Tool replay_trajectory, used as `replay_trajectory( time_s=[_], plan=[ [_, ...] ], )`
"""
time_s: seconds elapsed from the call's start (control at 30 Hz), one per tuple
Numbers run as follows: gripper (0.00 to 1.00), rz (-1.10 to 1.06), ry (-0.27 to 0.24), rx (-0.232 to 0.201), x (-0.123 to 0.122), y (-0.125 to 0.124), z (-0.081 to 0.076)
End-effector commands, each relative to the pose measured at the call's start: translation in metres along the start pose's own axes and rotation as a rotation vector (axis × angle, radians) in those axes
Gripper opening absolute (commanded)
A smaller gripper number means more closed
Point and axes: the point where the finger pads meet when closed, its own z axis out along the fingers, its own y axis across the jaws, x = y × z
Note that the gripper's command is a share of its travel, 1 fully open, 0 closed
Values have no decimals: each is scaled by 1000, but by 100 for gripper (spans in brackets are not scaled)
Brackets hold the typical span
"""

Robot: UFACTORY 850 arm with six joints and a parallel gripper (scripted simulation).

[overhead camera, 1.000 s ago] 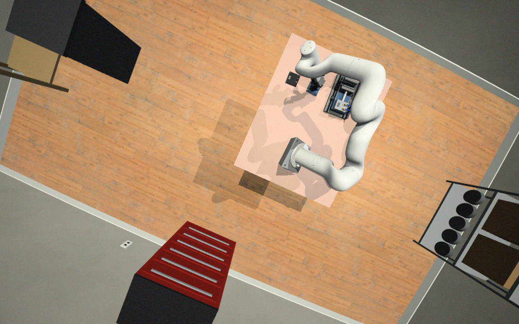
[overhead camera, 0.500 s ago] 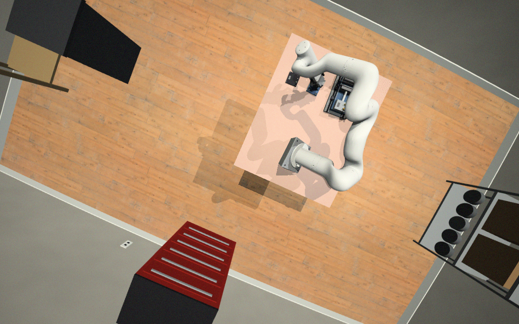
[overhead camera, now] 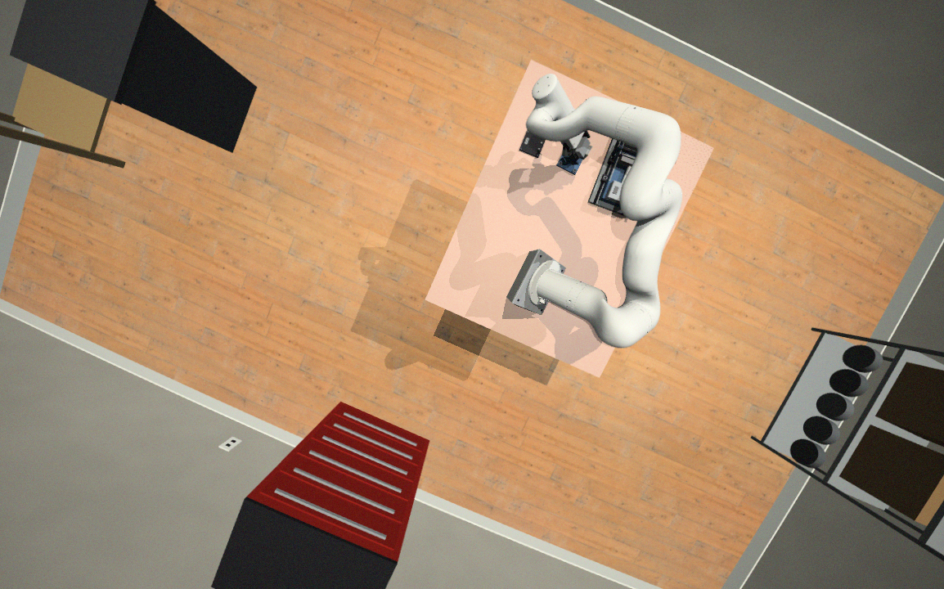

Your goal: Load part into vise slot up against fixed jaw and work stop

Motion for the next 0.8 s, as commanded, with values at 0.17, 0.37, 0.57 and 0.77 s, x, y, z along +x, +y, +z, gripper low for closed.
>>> replay_trajectory(
  time_s=[0.17, 0.37, 0.57, 0.77],
  plan=[
    [89, 2, -20, -1, 0, 1, -1],
    [89, 2, -30, 0, 0, 1, -1],
    [89, 2, -34, 0, 0, 1, -1],
    [89, 2, -38, 0, 0, 1, -1]
  ],
)
